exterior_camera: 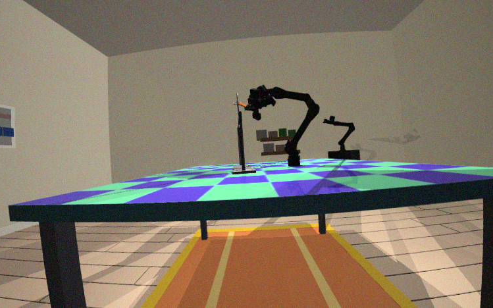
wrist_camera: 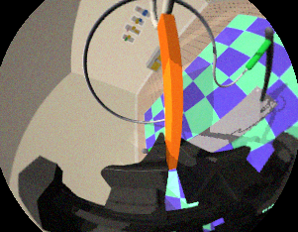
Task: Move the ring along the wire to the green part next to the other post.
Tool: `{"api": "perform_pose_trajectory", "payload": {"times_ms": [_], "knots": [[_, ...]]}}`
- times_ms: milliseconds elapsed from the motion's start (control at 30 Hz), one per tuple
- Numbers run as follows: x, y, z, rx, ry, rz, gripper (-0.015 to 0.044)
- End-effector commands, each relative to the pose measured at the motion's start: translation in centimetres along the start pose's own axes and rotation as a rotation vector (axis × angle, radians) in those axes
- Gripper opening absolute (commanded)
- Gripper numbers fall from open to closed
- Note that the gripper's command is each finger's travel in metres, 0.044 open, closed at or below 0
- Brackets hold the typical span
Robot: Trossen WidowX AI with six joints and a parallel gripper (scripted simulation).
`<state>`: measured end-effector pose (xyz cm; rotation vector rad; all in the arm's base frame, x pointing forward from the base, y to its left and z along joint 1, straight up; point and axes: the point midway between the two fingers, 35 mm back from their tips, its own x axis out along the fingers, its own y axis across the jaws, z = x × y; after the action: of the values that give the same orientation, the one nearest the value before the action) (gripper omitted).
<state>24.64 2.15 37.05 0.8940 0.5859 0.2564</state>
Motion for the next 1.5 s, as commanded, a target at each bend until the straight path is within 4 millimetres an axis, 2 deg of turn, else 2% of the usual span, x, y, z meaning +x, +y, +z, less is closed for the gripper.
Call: {"api": "perform_pose_trajectory", "payload": {"times_ms": [0, 1467], "knots": [[0.0, -0.1, 0.1, -0.059, -0.009, -0.033, -0.0150], [-0.1, -2.2, 0.7, -0.561, -0.077, -0.328, -0.0150]]}}
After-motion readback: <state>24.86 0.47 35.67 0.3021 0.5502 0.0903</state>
